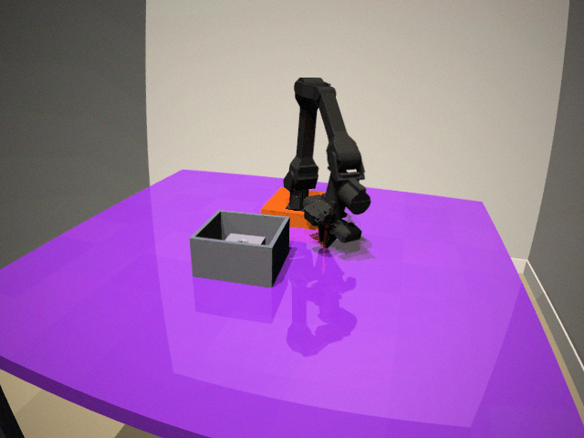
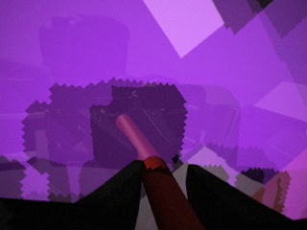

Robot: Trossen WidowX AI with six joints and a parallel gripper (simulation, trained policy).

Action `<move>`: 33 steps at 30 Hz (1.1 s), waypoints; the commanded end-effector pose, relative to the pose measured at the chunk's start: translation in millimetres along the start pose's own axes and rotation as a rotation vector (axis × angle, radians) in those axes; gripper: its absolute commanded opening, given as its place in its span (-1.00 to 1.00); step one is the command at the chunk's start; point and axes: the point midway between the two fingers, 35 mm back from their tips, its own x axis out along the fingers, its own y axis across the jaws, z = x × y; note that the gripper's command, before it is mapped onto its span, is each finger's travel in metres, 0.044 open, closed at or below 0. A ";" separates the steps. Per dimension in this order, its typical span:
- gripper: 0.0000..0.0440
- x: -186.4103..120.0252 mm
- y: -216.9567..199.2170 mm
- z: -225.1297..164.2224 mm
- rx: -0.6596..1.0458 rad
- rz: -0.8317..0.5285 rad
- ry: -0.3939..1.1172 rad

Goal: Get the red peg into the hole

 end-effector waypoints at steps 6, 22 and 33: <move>-1.00 -11.4 -1.9 10.7 0.004 -0.023 -0.048; -1.00 -84.8 -7.5 47.7 0.046 0.042 -0.178; -1.00 -117.2 -13.5 90.1 0.182 0.084 -0.244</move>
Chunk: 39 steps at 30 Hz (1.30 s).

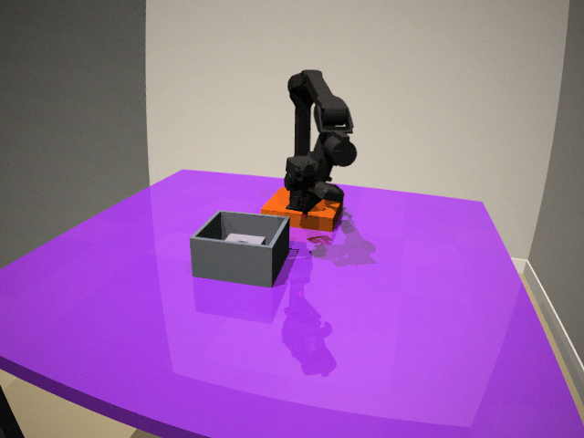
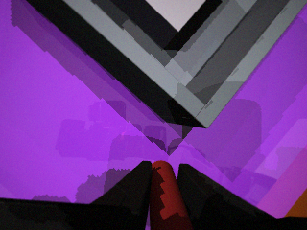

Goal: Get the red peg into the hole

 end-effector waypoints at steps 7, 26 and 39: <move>-1.00 -3.6 2.2 46.7 0.108 0.019 -0.047; -1.00 35.8 -2.4 129.0 0.159 0.024 -0.057; -1.00 75.2 -3.3 147.6 0.057 0.045 0.009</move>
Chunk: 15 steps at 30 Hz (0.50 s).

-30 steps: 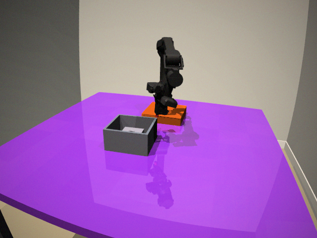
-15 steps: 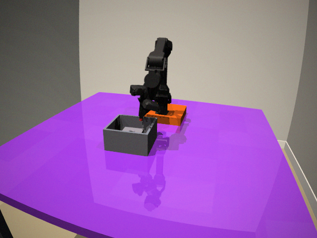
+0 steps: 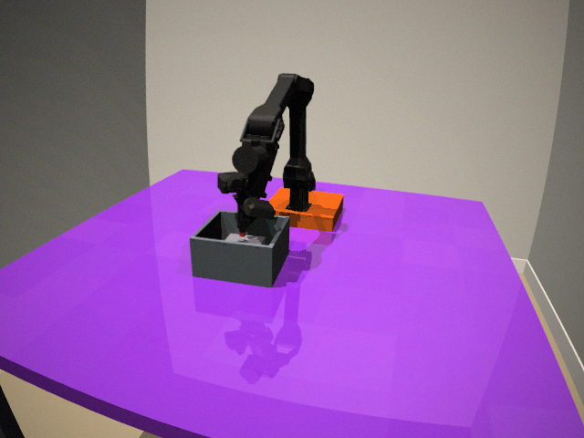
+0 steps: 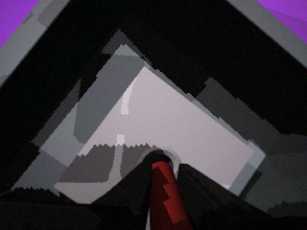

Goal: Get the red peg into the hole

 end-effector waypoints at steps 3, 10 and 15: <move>-0.86 17.3 -1.5 -3.5 -0.055 0.001 0.046; -0.30 31.0 -0.9 0.9 -0.102 0.006 0.083; 0.12 27.8 6.7 12.1 -0.119 0.031 0.089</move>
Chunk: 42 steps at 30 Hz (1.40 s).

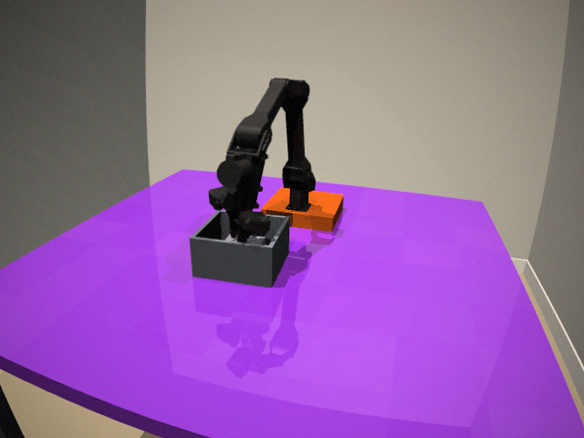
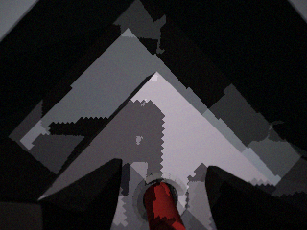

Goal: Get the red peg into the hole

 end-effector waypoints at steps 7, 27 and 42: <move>0.95 -14.2 21.4 23.1 -0.019 0.068 0.020; 1.00 -52.6 70.9 52.6 -0.068 0.227 0.019; 1.00 -53.2 71.7 52.9 -0.069 0.230 0.017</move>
